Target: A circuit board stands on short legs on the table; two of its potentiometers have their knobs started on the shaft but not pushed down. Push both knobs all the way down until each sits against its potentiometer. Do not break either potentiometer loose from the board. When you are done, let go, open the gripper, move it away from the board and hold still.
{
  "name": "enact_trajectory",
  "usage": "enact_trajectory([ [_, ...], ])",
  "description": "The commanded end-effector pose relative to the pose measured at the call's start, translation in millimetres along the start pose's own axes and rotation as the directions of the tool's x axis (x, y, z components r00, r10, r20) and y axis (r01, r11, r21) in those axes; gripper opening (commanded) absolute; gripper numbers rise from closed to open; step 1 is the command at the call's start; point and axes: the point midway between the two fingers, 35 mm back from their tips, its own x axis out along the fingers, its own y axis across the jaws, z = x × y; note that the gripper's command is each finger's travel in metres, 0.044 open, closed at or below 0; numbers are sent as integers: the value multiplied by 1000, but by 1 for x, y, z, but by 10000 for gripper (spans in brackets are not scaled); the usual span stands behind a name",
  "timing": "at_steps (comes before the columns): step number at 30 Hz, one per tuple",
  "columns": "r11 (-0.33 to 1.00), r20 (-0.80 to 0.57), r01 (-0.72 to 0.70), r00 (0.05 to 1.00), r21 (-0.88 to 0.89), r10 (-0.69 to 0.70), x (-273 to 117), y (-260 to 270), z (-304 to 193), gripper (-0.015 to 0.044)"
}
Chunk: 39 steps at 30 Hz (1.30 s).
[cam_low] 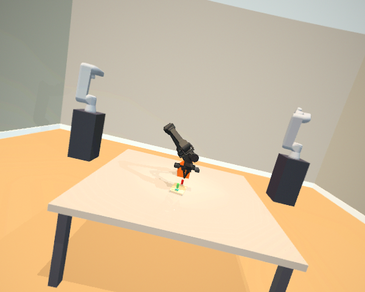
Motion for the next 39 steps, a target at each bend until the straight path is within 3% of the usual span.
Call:
enact_trajectory([
  [1, 992, -2, 5, 1000, -125, -5, -1, -2, 5, 0],
  [18, 759, -13, -9, 1000, -651, 1, -6, -11, 24, 0],
  [29, 463, -20, -19, 1000, -886, 4, -10, -16, 35, 0],
  [39, 136, -26, -27, 1000, -990, 6, -13, -22, 44, 0],
])
